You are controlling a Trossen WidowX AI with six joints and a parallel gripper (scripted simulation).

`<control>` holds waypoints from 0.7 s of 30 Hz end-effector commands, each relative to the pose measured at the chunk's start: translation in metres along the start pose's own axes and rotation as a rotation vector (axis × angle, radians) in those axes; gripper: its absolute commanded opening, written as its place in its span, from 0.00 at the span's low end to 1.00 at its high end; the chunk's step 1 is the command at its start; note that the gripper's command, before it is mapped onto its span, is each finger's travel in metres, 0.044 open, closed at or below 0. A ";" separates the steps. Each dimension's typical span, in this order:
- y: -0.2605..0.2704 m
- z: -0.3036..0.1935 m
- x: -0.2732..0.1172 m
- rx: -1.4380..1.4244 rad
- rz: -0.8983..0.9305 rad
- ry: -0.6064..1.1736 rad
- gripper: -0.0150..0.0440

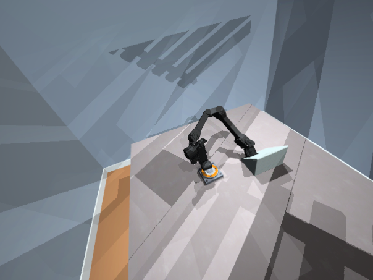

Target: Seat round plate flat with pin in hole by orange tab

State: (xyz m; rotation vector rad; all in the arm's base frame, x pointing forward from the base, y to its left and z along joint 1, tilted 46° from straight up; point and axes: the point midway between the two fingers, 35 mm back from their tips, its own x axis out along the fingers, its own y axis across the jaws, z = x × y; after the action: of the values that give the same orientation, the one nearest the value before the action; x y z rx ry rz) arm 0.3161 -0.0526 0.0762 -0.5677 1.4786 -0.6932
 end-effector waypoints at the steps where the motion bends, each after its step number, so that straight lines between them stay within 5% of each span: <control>1: 0.005 0.006 0.001 -0.004 0.002 0.004 0.25; 21: 0.020 0.021 -0.002 -0.003 0.003 0.004 0.25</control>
State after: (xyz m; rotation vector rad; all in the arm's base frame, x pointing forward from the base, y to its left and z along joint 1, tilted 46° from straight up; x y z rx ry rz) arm 0.3360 -0.0410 0.0689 -0.5691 1.4769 -0.6908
